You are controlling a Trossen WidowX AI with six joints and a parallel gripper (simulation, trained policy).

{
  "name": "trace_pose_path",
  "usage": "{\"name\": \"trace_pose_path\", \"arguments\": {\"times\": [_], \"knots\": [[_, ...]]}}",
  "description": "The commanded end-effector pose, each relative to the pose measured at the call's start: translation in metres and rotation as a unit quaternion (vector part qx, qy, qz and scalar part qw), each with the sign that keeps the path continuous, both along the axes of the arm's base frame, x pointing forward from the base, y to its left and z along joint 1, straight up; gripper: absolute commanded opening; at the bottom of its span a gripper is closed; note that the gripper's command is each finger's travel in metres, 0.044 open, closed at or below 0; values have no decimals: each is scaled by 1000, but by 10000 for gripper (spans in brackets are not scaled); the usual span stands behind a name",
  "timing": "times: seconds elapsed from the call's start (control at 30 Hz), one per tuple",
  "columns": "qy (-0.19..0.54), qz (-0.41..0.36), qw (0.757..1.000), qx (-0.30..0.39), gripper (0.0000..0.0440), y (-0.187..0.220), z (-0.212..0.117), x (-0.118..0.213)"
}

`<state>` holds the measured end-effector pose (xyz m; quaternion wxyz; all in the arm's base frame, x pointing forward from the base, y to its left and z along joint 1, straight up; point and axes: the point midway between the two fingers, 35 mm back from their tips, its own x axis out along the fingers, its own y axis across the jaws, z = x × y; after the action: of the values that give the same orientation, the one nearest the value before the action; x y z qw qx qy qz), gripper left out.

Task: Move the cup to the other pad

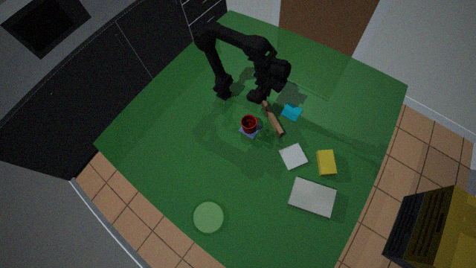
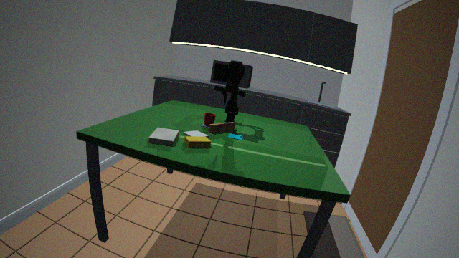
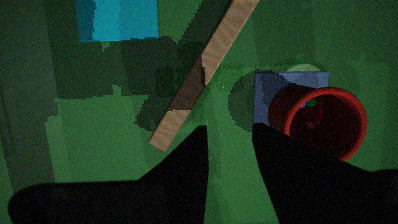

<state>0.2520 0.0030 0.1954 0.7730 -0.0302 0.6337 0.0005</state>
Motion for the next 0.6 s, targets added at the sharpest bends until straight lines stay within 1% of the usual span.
{"name": "trace_pose_path", "arguments": {"times": [0.0, 0.27, 0.57], "knots": [[19, 4, 1000, -6, 111, -6, -2, -3], [64, 11, 998, -15, 115, -17, -14, -8], [94, 18, 995, -21, 129, -30, -31, -11]]}}
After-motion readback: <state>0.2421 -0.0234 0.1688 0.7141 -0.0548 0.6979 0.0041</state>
